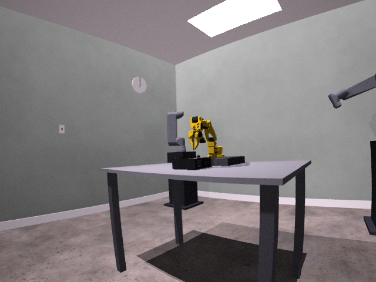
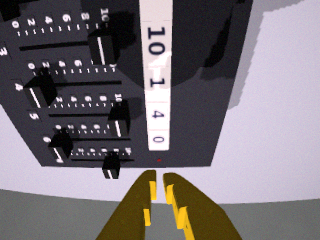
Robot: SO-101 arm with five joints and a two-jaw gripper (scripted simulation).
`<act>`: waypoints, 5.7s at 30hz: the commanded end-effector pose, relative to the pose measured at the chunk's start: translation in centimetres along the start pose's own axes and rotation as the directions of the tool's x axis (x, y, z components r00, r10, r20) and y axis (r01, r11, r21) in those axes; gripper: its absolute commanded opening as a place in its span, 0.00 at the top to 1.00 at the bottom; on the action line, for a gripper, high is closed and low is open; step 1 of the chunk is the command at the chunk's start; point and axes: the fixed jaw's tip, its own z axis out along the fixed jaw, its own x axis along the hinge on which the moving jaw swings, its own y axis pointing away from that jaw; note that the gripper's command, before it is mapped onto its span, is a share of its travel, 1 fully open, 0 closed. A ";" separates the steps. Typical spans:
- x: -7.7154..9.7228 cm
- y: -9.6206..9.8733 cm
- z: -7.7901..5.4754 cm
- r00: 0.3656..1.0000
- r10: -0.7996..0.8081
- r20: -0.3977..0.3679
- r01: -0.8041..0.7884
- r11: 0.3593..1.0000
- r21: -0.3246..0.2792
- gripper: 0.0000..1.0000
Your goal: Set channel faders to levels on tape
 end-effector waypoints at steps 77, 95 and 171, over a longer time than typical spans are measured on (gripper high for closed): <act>-0.1 -0.3 2.9 0.997 0.006 0.075 -0.005 1.000 -0.008 1.00; -0.2 -0.3 3.4 0.996 0.006 0.084 -0.006 1.000 -0.009 1.00; -0.4 0.7 4.6 0.993 0.008 0.116 -0.006 1.000 -0.015 1.00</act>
